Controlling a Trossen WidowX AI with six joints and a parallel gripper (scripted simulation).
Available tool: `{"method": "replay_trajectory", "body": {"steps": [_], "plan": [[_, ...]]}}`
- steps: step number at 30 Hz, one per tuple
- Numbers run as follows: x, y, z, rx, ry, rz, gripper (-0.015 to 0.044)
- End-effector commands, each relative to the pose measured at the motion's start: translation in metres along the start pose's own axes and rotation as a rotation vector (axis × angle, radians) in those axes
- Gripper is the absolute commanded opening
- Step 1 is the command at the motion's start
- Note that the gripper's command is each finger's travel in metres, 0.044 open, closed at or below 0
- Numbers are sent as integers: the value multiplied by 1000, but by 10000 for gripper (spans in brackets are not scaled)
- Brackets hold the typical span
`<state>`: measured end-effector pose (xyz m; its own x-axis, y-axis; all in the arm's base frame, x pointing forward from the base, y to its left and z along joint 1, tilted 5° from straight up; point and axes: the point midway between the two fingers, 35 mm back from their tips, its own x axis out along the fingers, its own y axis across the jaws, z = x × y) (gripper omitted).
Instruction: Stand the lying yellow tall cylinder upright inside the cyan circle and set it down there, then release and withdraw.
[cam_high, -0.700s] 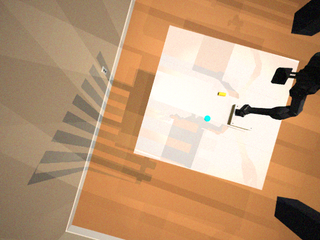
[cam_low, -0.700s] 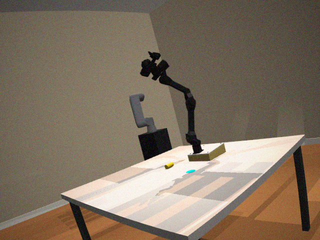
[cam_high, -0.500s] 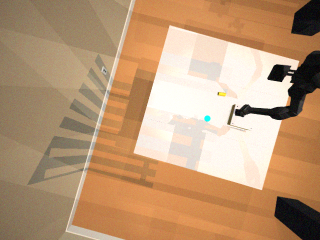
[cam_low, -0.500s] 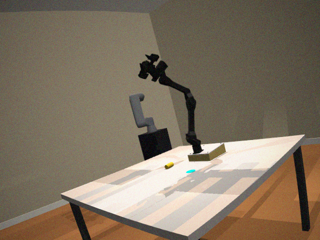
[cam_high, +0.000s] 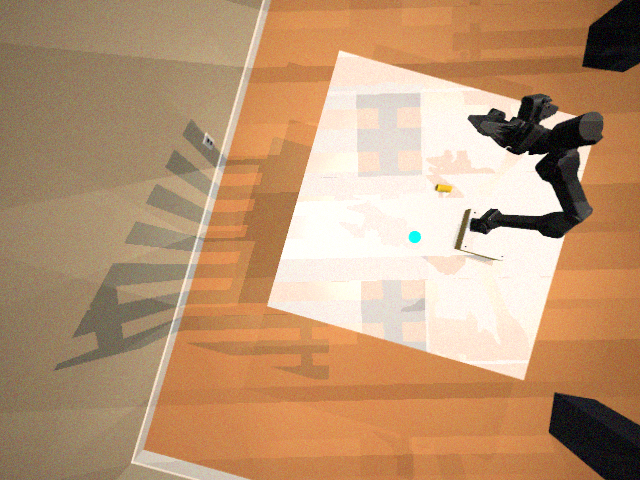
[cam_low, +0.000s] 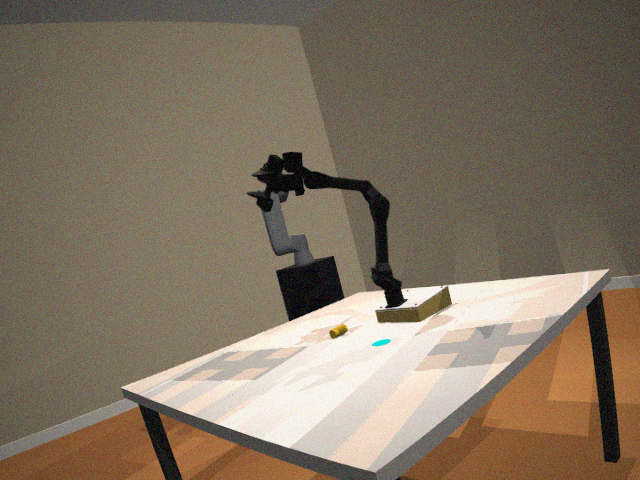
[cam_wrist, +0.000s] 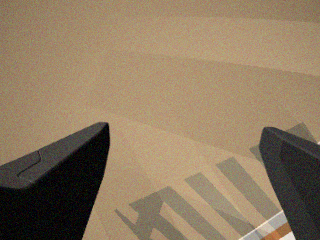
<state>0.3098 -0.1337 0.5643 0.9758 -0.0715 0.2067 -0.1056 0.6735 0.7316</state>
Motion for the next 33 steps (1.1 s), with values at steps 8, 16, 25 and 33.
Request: {"method": "replay_trajectory", "body": {"steps": [8, 16, 25, 33], "plan": [[-10, -147, -62, -275, 227, -447, 309], [-55, -235, -122, -476, 568, -685, 309], [-136, -298, -192, -656, 1093, -783, 309], [-214, -317, -241, -731, 1584, -679, 309]]}}
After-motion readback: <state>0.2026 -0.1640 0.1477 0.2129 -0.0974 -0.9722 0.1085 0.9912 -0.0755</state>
